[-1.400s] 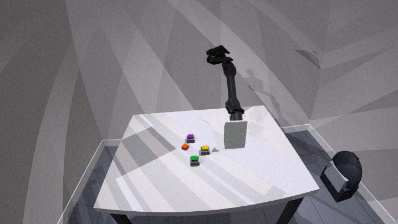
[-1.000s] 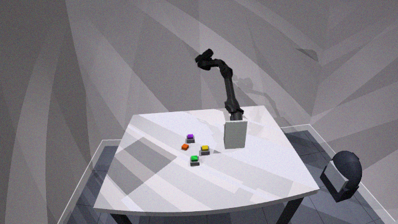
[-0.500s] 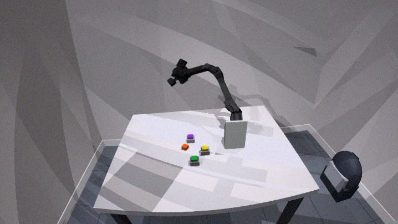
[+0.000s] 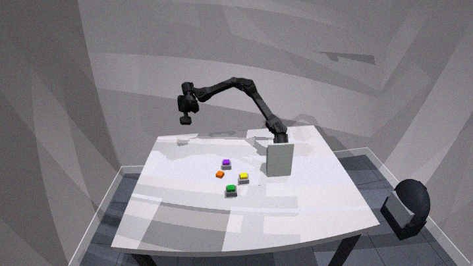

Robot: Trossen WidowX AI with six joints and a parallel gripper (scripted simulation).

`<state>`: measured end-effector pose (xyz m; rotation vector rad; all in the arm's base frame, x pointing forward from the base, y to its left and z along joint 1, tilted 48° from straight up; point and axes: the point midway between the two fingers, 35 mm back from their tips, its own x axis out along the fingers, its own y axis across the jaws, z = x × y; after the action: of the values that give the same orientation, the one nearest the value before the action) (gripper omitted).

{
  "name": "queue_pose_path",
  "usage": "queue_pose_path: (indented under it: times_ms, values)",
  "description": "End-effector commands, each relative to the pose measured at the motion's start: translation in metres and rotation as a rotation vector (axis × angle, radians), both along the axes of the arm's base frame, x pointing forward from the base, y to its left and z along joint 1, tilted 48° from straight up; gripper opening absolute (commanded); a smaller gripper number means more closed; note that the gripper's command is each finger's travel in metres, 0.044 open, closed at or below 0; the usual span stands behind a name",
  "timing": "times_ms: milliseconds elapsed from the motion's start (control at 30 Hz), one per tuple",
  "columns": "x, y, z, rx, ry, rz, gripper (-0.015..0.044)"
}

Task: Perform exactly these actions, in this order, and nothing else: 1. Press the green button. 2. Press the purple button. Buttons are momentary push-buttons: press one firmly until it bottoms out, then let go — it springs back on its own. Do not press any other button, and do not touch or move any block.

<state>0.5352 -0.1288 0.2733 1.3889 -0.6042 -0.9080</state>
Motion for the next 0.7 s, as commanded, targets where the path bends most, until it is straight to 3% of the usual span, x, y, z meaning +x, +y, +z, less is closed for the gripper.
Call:
queue_pose_path:
  times_ms: [0, 167, 333, 667]
  values:
    - [0.009, 0.045, -0.059, -0.036, 0.262, 0.132, 0.04]
    - [0.001, 0.114, -0.14, -0.112, 0.636, 0.338, 0.04]
    - [-0.035, 0.178, -0.218, -0.219, 1.022, 0.556, 0.04]
    - [-0.184, 0.259, -0.34, -0.533, 1.887, 0.994, 0.04]
